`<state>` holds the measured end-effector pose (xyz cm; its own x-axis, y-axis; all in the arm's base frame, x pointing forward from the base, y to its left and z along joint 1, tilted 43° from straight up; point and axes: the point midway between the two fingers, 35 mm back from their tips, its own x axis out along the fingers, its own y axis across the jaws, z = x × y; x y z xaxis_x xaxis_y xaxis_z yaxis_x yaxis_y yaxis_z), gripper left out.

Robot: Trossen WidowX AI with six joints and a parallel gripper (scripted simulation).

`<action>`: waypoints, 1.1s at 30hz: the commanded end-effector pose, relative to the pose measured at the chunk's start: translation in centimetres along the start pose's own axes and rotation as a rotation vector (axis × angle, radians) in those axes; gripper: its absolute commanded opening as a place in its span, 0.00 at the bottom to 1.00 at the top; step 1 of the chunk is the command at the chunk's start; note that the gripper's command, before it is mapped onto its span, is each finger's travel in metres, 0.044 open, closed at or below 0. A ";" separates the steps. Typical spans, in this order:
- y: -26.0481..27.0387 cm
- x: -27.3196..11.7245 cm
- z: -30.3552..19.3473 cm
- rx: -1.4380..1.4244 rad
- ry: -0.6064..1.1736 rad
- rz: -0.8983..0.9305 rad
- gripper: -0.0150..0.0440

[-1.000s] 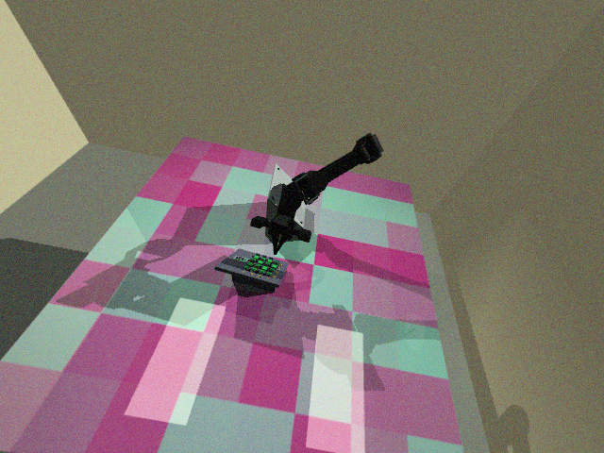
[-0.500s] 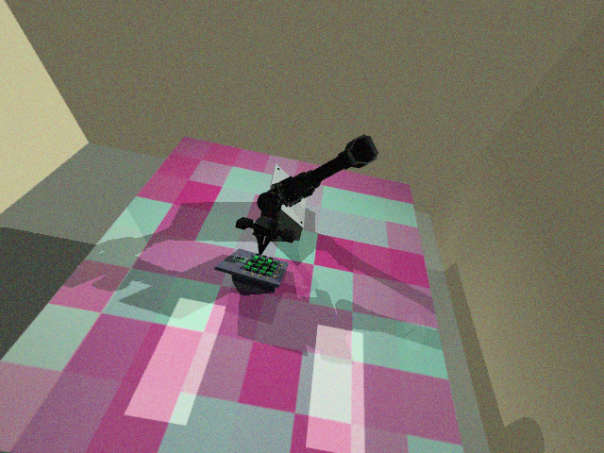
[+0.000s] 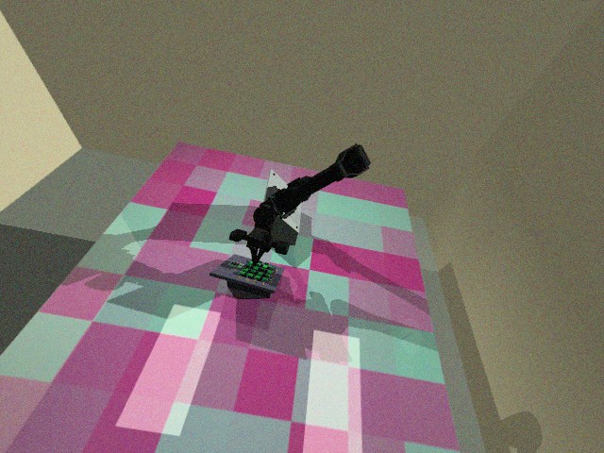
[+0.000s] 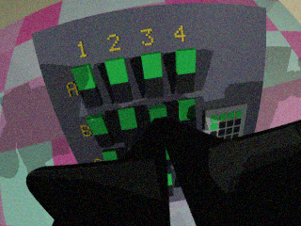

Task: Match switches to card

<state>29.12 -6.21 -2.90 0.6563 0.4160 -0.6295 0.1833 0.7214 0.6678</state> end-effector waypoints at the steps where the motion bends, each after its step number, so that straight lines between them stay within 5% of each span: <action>1: 0.0 0.6 0.0 0.005 0.003 -0.002 0.25; 33: 0.0 1.3 0.0 0.005 0.003 -0.002 0.25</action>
<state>29.90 -5.64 -3.68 0.6538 0.4190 -0.6301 0.1823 0.7209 0.6686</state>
